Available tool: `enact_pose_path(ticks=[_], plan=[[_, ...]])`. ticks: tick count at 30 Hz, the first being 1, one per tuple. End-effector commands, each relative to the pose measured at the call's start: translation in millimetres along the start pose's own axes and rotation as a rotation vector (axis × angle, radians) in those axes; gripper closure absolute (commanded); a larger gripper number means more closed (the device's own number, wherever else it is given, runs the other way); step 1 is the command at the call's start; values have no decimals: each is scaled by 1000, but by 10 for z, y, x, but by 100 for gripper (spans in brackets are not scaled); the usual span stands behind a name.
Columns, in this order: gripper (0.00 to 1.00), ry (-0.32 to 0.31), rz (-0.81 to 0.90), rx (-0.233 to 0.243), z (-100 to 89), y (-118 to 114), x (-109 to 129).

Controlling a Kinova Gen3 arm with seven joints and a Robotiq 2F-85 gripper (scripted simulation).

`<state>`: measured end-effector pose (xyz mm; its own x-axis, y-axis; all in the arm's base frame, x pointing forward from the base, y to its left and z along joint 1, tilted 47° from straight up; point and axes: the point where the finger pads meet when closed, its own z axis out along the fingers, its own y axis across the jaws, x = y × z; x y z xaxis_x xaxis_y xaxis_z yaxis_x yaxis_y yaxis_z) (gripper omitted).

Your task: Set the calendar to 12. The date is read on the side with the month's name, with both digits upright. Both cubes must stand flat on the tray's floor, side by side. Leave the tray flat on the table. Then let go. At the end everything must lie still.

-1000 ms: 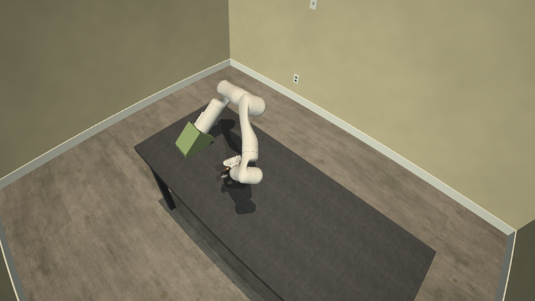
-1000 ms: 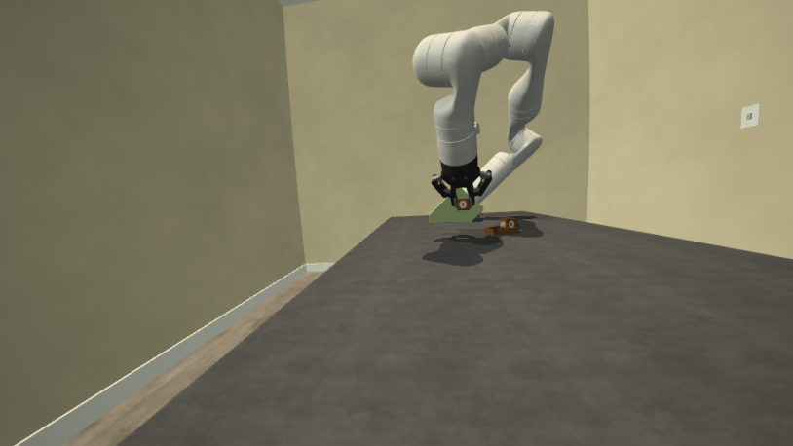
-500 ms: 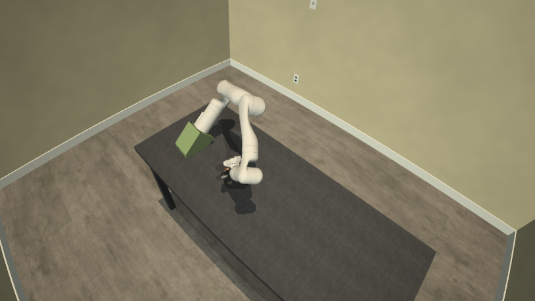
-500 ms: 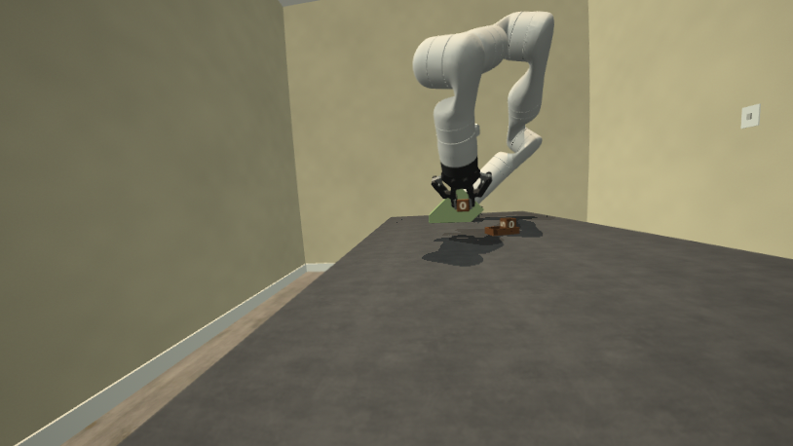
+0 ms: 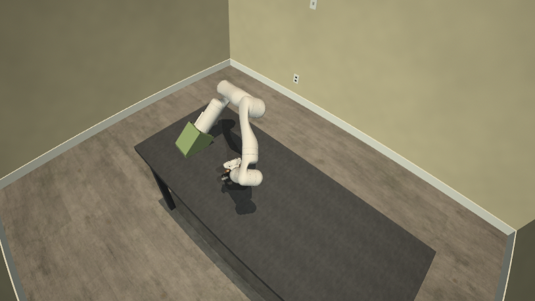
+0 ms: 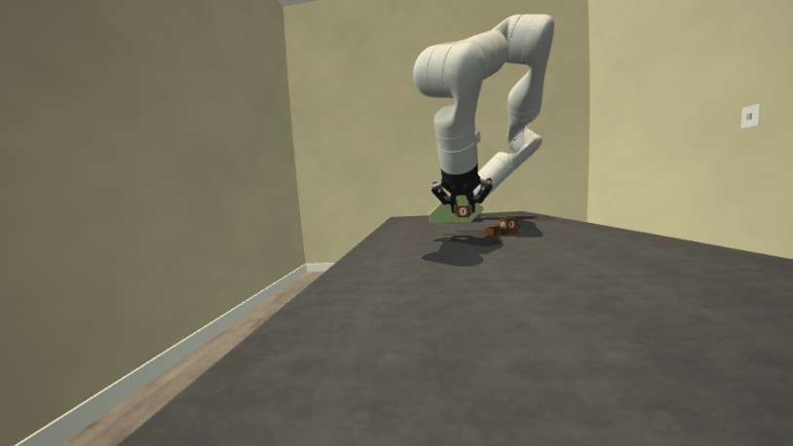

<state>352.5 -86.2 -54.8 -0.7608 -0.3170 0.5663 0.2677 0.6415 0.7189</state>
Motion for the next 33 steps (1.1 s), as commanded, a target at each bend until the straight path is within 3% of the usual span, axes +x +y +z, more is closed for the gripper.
enact_pose_path(ticks=[1,33], plan=[[74,3,0,0,39,-1,-29],[74,3,0,0,319,0,-308]])
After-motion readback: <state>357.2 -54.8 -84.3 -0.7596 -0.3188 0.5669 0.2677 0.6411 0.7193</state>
